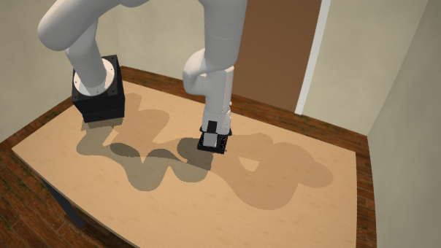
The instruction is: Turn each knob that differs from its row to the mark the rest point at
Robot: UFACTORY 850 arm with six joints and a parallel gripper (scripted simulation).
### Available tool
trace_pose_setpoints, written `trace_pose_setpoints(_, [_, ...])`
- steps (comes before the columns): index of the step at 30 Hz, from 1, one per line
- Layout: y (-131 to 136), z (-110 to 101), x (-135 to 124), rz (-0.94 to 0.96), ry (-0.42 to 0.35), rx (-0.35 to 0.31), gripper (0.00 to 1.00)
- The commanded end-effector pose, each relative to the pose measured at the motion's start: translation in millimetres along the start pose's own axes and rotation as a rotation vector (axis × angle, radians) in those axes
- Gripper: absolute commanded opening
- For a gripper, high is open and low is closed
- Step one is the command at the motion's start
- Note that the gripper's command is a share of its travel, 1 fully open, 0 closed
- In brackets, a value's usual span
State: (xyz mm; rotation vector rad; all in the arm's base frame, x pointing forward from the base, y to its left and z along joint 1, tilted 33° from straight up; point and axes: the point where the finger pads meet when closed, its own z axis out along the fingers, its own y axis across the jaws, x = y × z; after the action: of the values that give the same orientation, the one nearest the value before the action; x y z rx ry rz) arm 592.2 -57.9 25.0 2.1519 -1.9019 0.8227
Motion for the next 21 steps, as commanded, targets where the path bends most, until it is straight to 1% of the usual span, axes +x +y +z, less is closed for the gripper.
trace_pose_setpoints(1, [-0.6,-0.4,0.0,0.000,0.000,0.001,0.19])
trace_pose_setpoints(11, [-0.6,-2.9,0.1,0.000,0.000,0.001,0.19])
trace_pose_setpoints(20, [-0.6,-24.4,0.0,0.000,0.000,0.001,0.19])
trace_pose_setpoints(21, [-0.6,-24.4,0.0,0.000,0.000,0.001,0.19])
